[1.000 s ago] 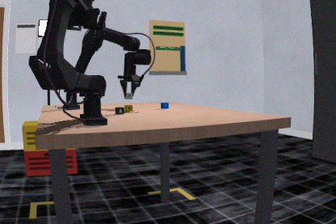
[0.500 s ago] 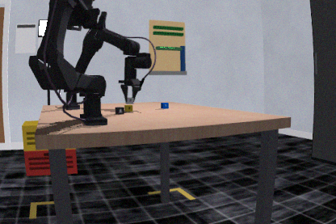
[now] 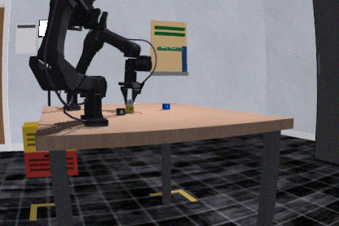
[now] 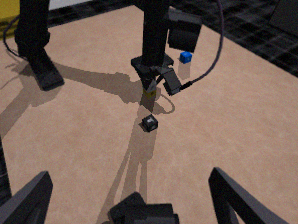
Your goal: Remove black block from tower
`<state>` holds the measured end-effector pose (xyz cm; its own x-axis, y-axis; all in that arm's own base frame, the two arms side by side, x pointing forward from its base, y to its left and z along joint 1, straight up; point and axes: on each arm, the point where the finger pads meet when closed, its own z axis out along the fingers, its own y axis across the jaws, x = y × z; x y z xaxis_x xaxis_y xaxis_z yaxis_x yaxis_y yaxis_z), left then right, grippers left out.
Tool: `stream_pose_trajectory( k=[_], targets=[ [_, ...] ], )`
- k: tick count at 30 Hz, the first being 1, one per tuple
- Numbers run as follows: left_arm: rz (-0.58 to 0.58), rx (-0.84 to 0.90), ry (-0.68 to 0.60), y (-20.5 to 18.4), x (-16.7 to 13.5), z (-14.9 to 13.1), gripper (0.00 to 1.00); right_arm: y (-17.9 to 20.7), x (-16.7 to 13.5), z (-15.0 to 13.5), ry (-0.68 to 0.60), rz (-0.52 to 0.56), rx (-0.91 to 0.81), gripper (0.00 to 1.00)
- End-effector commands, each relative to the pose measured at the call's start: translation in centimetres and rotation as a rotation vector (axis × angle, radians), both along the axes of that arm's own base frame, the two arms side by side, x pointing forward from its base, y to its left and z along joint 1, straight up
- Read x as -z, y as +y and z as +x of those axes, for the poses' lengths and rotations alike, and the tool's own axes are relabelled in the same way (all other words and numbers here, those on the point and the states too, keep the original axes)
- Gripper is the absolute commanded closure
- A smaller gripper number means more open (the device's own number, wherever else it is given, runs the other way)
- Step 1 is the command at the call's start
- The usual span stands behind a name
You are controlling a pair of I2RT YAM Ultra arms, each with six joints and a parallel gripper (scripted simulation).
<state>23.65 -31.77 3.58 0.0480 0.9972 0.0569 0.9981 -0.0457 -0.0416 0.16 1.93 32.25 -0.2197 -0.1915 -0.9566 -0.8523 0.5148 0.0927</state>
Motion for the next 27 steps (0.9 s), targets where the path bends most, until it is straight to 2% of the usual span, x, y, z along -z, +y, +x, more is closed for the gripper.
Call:
stream_pose_trajectory(
  k=[1,18,19,20,21,27],
  targets=[
    [-0.017,-0.006,-0.021,0.2,-0.7,0.4,0.73,-0.5,-0.3,-0.1,0.001,0.005,0.0,0.0],
    [-0.017,-0.006,-0.021,0.2,-0.1,0.4,0.73,-0.5,-0.3,-0.1,0.001,0.005,0.0,0.0],
    [-0.017,-0.006,-0.021,0.2,-0.1,0.4,0.61,-0.5,-0.3,-0.1,0.001,0.005,0.0,0.0],
    [-0.017,-0.006,-0.021,0.2,-0.1,0.4,0.57,-0.5,-0.3,-0.1,0.001,0.005,0.0,0.0],
    [-0.038,-0.001,-0.036,-0.3,-0.9,0.5,0.46,-0.5,-0.3,-0.1,0.001,0.005,0.0,0.0],
    [-0.052,-0.007,-0.045,-0.5,-2.2,0.4,0.44,-0.5,-0.3,-0.1,0.001,0.005,0.0,0.0]
  ],
)
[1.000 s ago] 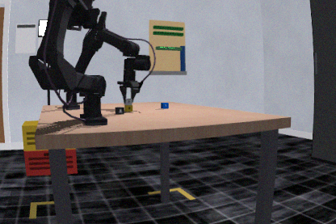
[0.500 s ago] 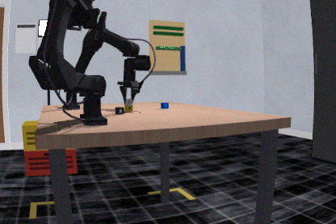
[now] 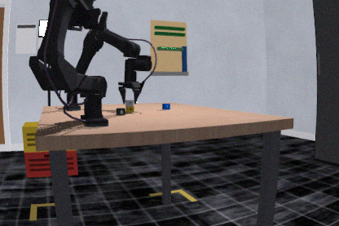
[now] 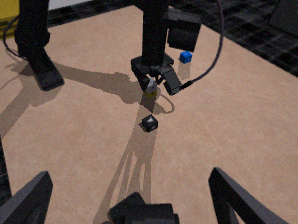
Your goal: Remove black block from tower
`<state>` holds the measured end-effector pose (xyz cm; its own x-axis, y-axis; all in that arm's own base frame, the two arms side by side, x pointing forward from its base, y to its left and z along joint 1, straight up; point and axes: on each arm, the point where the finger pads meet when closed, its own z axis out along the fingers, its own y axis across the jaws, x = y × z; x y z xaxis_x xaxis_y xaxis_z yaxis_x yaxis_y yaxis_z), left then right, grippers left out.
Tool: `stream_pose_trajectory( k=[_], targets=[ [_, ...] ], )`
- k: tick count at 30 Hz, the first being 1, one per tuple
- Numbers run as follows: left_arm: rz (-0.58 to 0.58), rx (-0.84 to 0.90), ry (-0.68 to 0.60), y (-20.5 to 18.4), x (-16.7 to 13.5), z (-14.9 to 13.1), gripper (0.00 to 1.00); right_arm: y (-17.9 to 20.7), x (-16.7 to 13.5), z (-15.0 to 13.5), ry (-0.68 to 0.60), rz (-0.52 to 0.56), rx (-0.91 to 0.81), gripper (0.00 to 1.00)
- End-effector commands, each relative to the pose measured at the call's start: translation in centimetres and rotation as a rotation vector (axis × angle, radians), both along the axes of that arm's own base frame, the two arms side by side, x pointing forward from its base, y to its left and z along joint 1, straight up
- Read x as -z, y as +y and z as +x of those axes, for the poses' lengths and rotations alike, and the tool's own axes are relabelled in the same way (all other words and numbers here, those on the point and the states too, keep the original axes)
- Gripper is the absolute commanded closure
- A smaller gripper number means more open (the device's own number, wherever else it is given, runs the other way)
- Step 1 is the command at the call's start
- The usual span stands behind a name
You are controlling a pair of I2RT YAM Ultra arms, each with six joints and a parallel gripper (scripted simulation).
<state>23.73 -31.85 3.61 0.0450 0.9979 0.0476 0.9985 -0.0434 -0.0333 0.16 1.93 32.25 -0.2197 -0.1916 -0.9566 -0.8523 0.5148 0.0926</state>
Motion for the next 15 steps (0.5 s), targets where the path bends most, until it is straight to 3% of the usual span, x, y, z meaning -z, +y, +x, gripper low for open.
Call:
stream_pose_trajectory(
  k=[1,13,15],
  targets=[
    [-0.046,-0.004,-0.04,-0.5,-2.5,0.3,0.44,-0.5,-0.3,-0.1,0.001,0.005,0.0,0.0],
    [-0.048,-0.003,-0.041,-0.5,-4.2,0.5,0.44,-0.5,-0.3,-0.1,0.001,0.005,0.0,0.0],
    [-0.05,0.007,-0.042,-0.7,-4.7,0.3,0.22,-0.5,-0.3,-0.1,0.001,0.005,0.0,0.0]
  ],
)
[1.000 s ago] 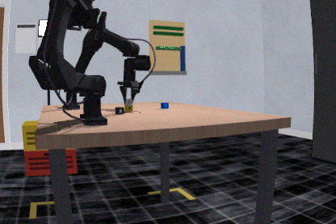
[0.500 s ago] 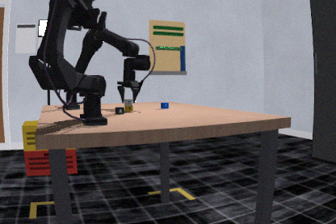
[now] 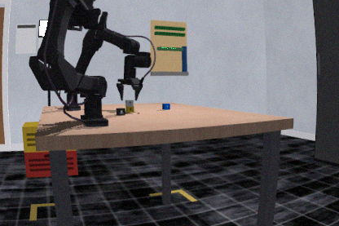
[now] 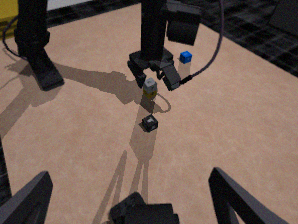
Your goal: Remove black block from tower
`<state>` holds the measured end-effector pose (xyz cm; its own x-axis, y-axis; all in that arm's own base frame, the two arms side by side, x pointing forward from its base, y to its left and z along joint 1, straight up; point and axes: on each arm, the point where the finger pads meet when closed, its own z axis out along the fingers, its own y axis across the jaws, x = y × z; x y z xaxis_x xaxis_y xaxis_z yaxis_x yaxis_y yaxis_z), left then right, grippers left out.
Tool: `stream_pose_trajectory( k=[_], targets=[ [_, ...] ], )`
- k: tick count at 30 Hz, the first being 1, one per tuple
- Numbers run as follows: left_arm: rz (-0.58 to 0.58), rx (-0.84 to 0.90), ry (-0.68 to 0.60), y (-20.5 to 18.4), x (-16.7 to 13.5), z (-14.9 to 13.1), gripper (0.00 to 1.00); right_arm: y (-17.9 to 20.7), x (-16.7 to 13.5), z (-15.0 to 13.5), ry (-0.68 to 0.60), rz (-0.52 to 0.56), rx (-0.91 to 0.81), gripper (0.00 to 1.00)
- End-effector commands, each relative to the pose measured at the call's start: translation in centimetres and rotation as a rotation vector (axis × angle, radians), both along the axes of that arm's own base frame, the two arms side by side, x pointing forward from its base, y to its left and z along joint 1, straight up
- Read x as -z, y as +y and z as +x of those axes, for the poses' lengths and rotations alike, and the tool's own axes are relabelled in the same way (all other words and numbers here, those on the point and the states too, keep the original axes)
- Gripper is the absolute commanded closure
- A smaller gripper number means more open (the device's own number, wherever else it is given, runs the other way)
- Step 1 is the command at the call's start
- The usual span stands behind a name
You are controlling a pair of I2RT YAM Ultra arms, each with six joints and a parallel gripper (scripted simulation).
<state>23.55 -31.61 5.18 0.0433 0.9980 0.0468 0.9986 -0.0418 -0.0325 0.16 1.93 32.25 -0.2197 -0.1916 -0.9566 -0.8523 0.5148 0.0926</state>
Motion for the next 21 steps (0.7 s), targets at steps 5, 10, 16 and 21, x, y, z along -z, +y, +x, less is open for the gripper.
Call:
stream_pose_trajectory(
  k=[5,10,16,21],
  targets=[
    [-0.01,0.011,-0.013,-1.0,-3.8,0.5,0.0,-0.5,-0.3,-0.1,0.001,0.005,0.0,0.0],
    [0.003,0.005,-0.005,-0.6,-4.7,0.7,0.0,-0.5,-0.3,-0.1,0.001,0.005,0.0,0.0],
    [-0.017,-0.021,-0.03,-0.4,-5.0,1.3,0.0,-0.1,-1.0,0.3,-0.013,0.02,0.007,0.0],
    [-0.106,-0.083,-0.121,-0.4,-6.1,2.9,0.0,3.7,-3.3,2.2,-0.024,0.021,-0.008,0.0]
  ],
)
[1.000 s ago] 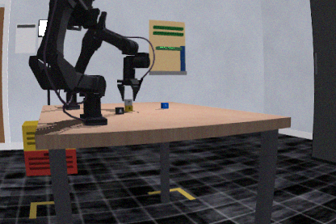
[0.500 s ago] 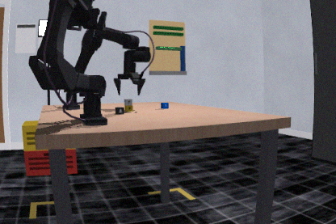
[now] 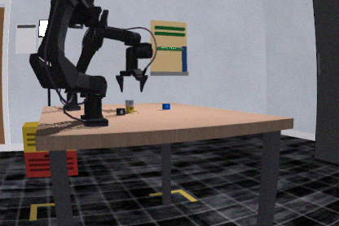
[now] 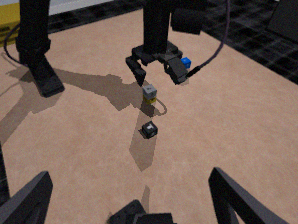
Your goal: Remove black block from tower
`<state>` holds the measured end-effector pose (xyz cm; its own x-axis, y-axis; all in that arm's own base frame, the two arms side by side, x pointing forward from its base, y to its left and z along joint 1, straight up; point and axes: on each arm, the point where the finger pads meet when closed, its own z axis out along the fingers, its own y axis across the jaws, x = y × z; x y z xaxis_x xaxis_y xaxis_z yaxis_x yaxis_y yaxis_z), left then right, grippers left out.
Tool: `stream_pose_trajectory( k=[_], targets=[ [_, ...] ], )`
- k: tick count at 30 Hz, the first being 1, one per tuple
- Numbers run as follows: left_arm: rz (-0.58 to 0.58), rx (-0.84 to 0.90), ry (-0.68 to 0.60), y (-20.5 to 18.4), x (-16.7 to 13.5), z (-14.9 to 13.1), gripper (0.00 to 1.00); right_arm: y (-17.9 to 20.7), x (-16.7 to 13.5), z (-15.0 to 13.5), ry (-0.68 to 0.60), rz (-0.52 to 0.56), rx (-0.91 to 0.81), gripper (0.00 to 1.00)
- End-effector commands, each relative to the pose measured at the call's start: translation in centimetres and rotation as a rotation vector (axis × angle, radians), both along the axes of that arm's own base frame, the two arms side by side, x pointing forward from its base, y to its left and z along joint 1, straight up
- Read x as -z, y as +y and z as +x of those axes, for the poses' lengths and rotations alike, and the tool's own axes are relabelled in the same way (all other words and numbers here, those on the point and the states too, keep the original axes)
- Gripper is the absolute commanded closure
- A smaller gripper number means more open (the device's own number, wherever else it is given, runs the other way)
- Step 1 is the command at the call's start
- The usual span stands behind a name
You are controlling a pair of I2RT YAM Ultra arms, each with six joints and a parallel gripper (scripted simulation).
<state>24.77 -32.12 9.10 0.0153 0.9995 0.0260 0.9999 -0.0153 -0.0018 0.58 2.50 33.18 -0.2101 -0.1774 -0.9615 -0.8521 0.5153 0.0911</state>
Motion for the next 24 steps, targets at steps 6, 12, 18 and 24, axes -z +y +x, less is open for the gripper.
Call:
stream_pose_trajectory(
  k=[6,12,18,24],
  targets=[
    [-0.196,-0.158,-0.197,2.4,-4.9,3.1,0.0,8.5,-3.4,5.1,0.018,-0.047,-0.008,0.0],
    [-0.345,-0.314,-0.339,7.4,-9.1,4.4,0.0,15.8,-0.5,10.1,0.107,-0.182,-0.005,0.0],
    [-0.501,-0.441,-0.46,10.8,-12.9,5.6,0.0,20.3,3.3,13.3,0.179,-0.286,-0.005,0.0],
    [-0.623,-0.541,-0.564,13.4,-15.8,6.8,0.0,22.7,5.6,15.0,0.208,-0.326,-0.006,0.0]
  ],
)
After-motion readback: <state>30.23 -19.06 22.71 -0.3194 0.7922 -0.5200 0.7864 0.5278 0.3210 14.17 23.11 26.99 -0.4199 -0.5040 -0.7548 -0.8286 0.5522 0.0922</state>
